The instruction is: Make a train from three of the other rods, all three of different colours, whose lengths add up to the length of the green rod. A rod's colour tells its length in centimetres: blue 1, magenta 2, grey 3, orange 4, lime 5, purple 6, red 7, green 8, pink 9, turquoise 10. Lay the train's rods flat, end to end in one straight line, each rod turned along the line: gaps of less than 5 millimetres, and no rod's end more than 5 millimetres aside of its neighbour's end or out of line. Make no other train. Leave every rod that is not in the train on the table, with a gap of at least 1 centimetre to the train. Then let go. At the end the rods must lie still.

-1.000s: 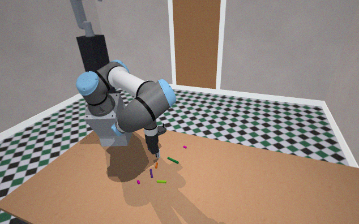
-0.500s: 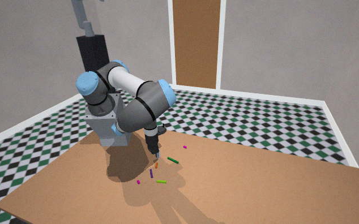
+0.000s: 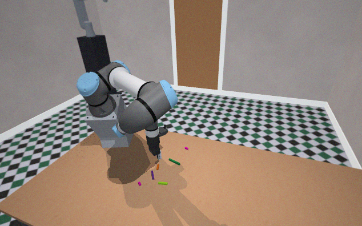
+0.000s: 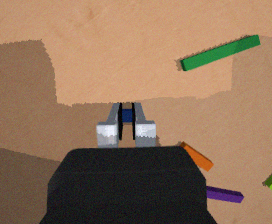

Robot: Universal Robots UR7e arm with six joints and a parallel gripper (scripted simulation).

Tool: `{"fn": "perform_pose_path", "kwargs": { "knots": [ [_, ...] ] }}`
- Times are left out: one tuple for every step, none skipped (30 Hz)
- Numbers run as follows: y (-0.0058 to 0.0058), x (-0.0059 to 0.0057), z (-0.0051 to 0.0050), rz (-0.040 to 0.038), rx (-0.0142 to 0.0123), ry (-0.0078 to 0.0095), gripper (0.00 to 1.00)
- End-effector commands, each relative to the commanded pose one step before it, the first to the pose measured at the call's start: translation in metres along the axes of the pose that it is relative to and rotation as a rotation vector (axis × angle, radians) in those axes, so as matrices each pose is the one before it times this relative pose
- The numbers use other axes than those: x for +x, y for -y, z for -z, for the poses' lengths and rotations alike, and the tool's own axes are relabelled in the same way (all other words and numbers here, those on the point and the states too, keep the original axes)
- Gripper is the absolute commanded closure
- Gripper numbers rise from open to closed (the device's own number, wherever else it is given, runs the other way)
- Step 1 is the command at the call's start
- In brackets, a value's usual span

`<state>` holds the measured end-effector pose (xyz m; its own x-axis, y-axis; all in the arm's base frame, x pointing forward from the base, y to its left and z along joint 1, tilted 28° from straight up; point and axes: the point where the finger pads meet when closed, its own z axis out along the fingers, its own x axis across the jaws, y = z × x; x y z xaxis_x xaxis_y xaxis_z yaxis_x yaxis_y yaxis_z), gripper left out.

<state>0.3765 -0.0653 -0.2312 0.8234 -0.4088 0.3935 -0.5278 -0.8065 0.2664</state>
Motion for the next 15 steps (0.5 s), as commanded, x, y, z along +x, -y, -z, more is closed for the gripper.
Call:
{"fn": "perform_pose_path", "kwargs": {
  "knots": [
    [0.00012, 0.00028, 0.0013, 0.00003, 0.00034, -0.00086, 0.76],
    [0.0, 0.0, 0.00088, 0.0, 0.0, 0.0, 0.76],
    [0.0, 0.0, 0.00124, 0.0, 0.0, 0.0, 0.76],
    [0.0, -0.00001, 0.00164, 0.0, 0.0, 0.0, 0.76],
    [0.0, 0.00001, 0.00201, 0.0, 0.0, 0.0, 0.76],
    [0.0, 0.0, 0.0, 0.0, 0.0, 0.0, 0.76],
    [0.0, 0.0, 0.0, 0.0, 0.0, 0.0, 0.76],
    [0.0, -0.00001, 0.00243, 0.0, 0.0, 0.0, 0.76],
    [0.0, 0.00001, 0.00281, 0.0, 0.0, 0.0, 0.76],
    [0.0, 0.0, 0.00319, 0.0, 0.0, 0.0, 0.76],
    [0.0, 0.0, 0.00353, 0.0, 0.0, 0.0, 0.76],
    [0.0, 0.0, 0.00381, 0.0, 0.0, 0.0, 0.76],
    [0.0, 0.0, 0.00408, 0.0, 0.0, 0.0, 0.76],
    [0.0, 0.0, 0.00429, 0.0, 0.0, 0.0, 0.76],
    [0.0, 0.0, 0.00445, 0.0, 0.0, 0.0, 0.76]
  ]
}}
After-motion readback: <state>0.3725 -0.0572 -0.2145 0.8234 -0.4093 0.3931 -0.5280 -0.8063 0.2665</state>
